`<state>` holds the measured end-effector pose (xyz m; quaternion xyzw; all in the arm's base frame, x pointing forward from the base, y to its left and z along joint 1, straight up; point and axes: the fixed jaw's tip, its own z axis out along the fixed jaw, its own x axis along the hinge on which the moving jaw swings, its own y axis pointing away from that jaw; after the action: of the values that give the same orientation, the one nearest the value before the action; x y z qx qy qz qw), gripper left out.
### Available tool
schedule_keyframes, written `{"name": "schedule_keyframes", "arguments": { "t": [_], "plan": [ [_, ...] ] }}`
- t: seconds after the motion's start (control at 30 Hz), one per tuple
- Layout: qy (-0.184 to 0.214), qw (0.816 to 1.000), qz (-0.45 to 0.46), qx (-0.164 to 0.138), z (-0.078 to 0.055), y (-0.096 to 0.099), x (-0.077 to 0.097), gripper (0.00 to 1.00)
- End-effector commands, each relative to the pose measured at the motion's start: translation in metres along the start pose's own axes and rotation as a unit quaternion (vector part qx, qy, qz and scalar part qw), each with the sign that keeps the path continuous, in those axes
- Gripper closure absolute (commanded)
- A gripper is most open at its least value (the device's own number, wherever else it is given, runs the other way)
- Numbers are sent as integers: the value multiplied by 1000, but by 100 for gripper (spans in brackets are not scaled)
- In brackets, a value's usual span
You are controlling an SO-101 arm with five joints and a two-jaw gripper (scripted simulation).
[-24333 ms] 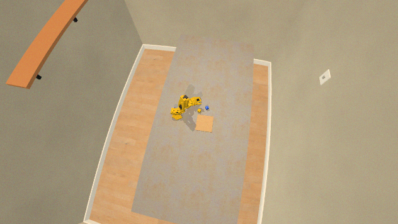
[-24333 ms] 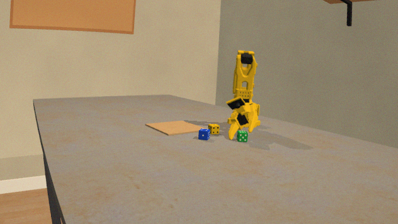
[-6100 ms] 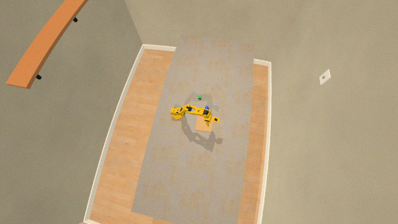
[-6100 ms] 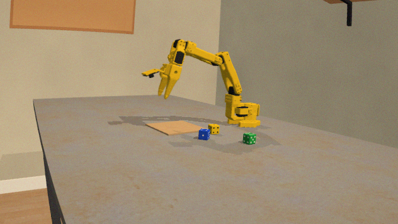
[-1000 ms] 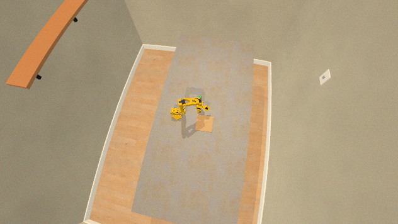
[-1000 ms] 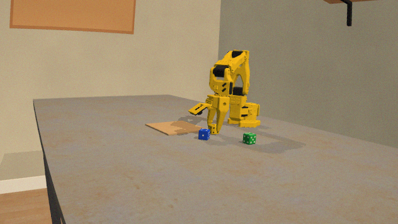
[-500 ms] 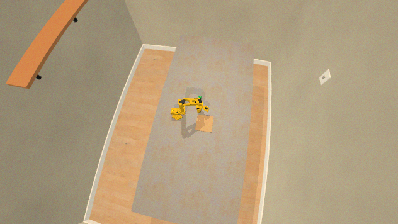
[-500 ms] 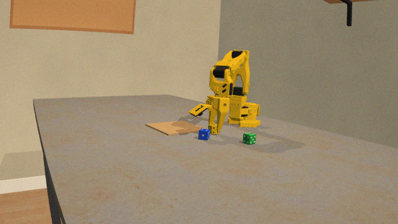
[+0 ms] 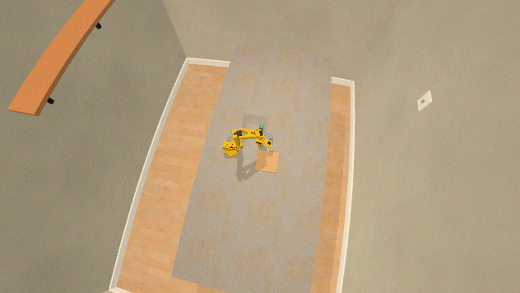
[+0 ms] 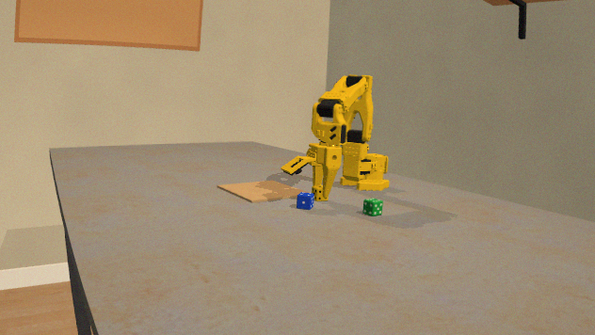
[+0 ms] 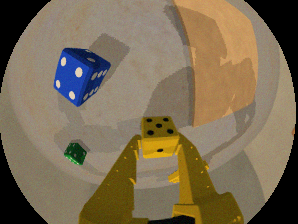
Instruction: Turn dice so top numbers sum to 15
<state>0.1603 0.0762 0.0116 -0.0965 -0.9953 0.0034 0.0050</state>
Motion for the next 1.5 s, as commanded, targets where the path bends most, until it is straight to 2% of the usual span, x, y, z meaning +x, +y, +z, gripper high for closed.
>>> {"name": "schedule_keyframes", "arguments": {
  "t": [0.0, 0.5, 0.83, 1.1, 1.27, 1.47],
  "plan": [
    [-21, 1000, -1, -15, -6, 2, -6, 86],
    [-21, 1000, -1, -15, -6, 1, -6, 88],
    [-21, 1000, -1, -15, -6, 1, -6, 99],
    [-21, 1000, -1, -15, -7, 1, -6, 100],
    [-21, 1000, -1, -15, -12, 1, -6, 100],
    [-21, 1000, -1, -15, -28, 2, -7, 100]
  ]
}}
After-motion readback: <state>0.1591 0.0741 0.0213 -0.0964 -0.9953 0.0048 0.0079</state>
